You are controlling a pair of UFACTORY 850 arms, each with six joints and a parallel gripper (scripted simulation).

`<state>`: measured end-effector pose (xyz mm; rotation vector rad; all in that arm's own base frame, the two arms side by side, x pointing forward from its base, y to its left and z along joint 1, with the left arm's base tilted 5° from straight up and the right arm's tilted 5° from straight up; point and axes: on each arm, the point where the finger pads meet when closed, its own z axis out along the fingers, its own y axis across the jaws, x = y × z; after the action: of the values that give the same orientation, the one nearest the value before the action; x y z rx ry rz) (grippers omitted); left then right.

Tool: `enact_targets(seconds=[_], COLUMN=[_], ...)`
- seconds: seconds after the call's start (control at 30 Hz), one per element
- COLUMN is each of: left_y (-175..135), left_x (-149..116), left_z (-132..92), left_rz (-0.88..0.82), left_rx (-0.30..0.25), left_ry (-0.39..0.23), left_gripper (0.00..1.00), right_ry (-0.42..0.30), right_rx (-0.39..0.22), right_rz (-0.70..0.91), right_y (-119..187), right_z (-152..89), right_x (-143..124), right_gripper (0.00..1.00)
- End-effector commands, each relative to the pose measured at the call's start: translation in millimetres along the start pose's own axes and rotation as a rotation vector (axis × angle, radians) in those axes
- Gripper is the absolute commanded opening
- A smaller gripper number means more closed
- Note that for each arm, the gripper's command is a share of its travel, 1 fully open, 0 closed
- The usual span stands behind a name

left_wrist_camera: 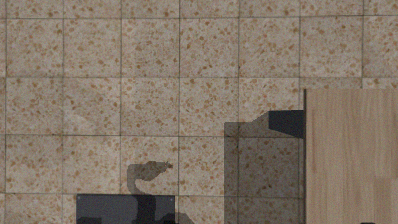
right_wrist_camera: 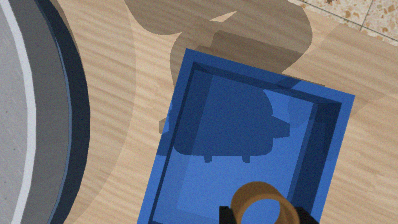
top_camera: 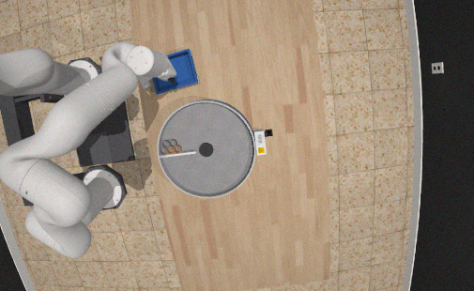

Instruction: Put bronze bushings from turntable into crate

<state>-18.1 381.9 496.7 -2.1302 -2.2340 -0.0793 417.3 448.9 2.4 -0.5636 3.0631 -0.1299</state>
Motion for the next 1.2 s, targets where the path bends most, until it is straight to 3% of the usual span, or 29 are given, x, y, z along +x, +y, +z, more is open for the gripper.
enact_targets(seconds=[0.0, 0.2, 0.5, 1.17], left_y=[0.0, 0.0, 0.0, 0.0], left_x=[0.5, 0.5, 0.5, 0.5], left_z=[-1.0, -1.0, -1.0, -1.0], left_rz=[0.0, 0.0, 0.0, 0.0], left_rx=[0.0, 0.0, 0.0, 0.0], left_ry=[0.002, 0.002, 0.002, 0.002], left_gripper=[1.0, 1.0, 1.0, 1.0], right_ry=[-0.002, -0.002, -0.002, -0.002], right_rx=[-0.001, -0.001, -0.001, -0.001], right_rz=[0.0, 0.0, 0.0, 0.0], right_y=[0.5, 0.5, 0.5, 0.5], right_z=[-1.0, 6.0, 53.6, 63.9], right_x=[-0.9, -0.9, -1.1, -1.1], right_gripper=[0.0, 0.0, 0.0, 0.0])
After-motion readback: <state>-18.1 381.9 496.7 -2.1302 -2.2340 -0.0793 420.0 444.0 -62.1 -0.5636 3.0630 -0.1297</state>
